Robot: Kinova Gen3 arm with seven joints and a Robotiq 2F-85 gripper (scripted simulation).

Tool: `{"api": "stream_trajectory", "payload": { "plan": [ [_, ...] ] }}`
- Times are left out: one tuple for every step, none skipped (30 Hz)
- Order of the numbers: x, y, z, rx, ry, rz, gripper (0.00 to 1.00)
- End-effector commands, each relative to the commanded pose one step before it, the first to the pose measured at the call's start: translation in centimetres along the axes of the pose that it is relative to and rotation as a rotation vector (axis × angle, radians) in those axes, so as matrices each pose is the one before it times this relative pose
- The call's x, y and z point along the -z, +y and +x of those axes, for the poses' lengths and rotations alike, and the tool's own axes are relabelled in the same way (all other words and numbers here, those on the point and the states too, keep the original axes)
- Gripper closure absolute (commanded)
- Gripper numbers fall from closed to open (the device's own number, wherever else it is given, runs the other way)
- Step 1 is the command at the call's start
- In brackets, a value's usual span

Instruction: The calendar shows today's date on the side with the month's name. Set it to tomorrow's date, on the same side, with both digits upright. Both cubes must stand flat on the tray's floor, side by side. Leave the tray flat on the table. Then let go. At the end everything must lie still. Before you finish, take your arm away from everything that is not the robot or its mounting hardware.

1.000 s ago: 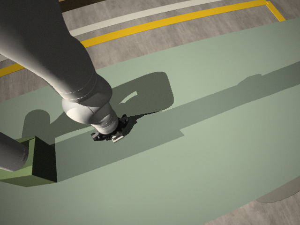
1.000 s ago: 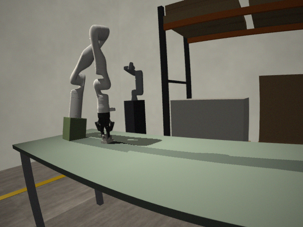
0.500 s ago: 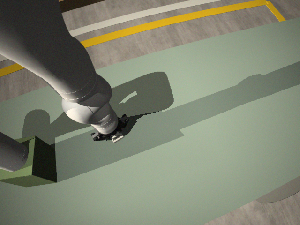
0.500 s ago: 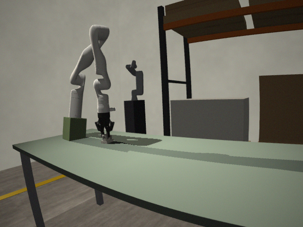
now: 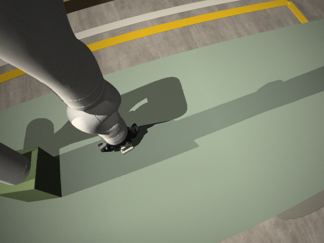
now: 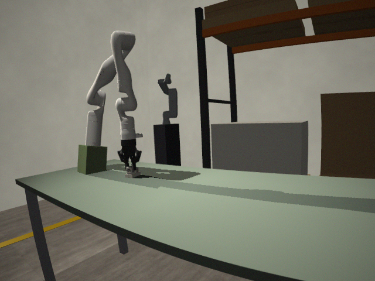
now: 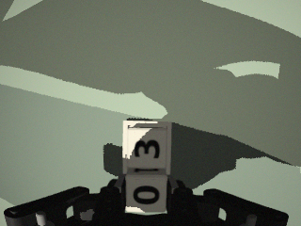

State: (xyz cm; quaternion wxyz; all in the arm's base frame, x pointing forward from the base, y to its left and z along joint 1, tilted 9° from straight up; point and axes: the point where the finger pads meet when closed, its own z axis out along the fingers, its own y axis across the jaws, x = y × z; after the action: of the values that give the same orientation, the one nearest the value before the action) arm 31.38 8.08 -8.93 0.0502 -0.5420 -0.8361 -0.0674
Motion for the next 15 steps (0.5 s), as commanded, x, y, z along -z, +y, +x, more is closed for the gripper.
{"api": "stream_trajectory", "payload": {
  "plan": [
    [-0.031,-0.144,-0.064,0.00191,-0.00102,0.00091,0.72],
    [-0.002,0.0,-0.002,-0.00001,-0.00006,-0.00001,0.72],
    [-0.005,0.0,-0.004,-0.00001,-0.00013,-0.00001,0.72],
    [0.0,0.0,0.0,0.0,0.0,0.0,0.72],
    [0.0,0.0,0.0,0.0,0.0,0.0,0.72],
    [-0.007,-0.001,0.006,-0.00001,0.00021,0.00007,0.72],
    [-0.015,0.002,-0.014,-0.00004,-0.00041,-0.00006,0.72],
    [-0.019,0.002,-0.013,-0.00005,-0.00036,-0.00004,0.72],
    [-0.023,0.0,-0.003,-0.00005,-0.00004,0.00006,0.72],
    [-0.027,0.001,0.0,-0.00006,0.00005,0.00007,0.72],
    [-0.031,0.004,-0.006,-0.00006,-0.00011,-0.00001,0.72],
    [-0.035,0.007,-0.009,-0.00006,-0.00021,-0.00008,0.72],
    [-0.038,0.009,-0.008,-0.00007,-0.00015,-0.00009,0.72],
    [-0.042,0.01,-0.005,-0.00007,-0.00006,-0.00009,0.72],
    [-0.044,0.012,-0.005,-0.00007,-0.00005,-0.00012,0.72]
  ]
}}
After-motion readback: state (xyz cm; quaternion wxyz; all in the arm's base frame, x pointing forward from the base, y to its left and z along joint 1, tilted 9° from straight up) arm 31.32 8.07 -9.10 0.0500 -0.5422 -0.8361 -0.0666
